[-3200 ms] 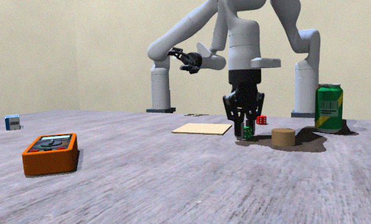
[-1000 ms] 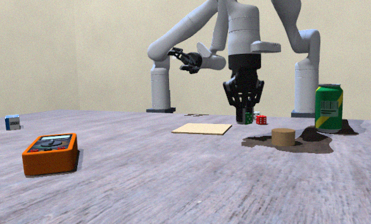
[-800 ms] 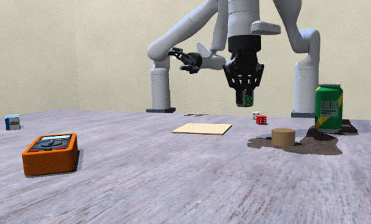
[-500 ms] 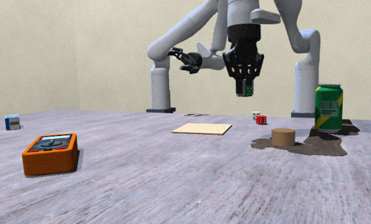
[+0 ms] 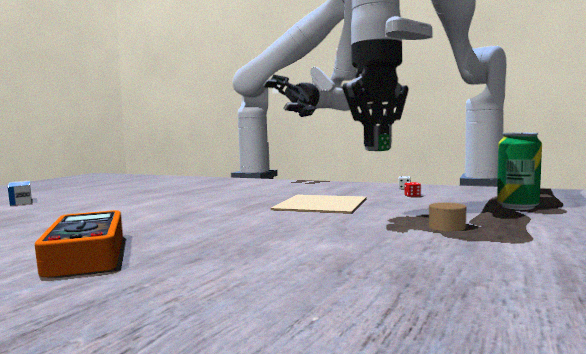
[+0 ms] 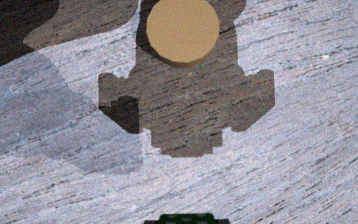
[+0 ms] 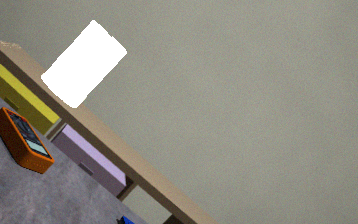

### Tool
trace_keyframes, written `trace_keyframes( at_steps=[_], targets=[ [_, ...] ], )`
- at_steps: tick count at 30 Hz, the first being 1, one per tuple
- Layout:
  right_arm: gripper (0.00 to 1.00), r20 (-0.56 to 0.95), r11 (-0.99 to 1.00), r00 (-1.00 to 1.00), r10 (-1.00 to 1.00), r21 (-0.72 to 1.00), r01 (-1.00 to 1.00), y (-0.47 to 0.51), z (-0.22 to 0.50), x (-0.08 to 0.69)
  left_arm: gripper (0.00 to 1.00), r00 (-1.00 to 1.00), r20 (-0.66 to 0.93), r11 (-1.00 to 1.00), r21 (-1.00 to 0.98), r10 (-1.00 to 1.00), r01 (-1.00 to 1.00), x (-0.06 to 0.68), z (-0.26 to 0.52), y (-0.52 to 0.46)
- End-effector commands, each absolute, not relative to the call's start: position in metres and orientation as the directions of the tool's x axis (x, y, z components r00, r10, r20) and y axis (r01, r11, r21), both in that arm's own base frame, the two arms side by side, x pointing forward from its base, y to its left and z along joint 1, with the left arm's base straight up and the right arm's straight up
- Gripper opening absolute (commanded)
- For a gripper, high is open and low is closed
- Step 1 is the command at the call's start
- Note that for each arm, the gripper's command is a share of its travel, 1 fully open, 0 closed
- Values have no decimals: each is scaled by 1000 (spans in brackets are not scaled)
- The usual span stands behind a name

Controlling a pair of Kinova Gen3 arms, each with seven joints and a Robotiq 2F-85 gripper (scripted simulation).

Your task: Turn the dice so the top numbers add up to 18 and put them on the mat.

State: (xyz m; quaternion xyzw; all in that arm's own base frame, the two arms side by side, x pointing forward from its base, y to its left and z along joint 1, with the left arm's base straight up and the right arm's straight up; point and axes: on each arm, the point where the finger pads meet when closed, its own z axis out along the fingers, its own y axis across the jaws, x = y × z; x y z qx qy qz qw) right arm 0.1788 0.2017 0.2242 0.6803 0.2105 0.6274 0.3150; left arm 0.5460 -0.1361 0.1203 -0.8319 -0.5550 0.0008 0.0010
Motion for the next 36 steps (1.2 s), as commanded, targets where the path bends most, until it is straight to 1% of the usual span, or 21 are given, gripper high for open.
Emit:
trace_keyframes(
  at_steps=[1, 12, 18, 36],
  targets=[
    [1000, 722, -714, 124, 681, 692, -109, 202, 225, 179, 287, 405, 0, -405, 0, 914, 914, 522, 123, -165],
    [1000, 722, -714, 124, 681, 692, -109, 202, 225, 179, 287, 454, 0, -454, 0, 891, 891, 459, 125, -219],
    [1000, 722, -714, 124, 681, 692, -109, 202, 225, 179, 287, 468, 0, -468, 0, 884, 884, 440, 125, -231],
    [1000, 722, -714, 124, 681, 692, -109, 202, 225, 179, 287, 469, 0, -469, 0, 883, 883, 438, 124, -233]
  ],
)
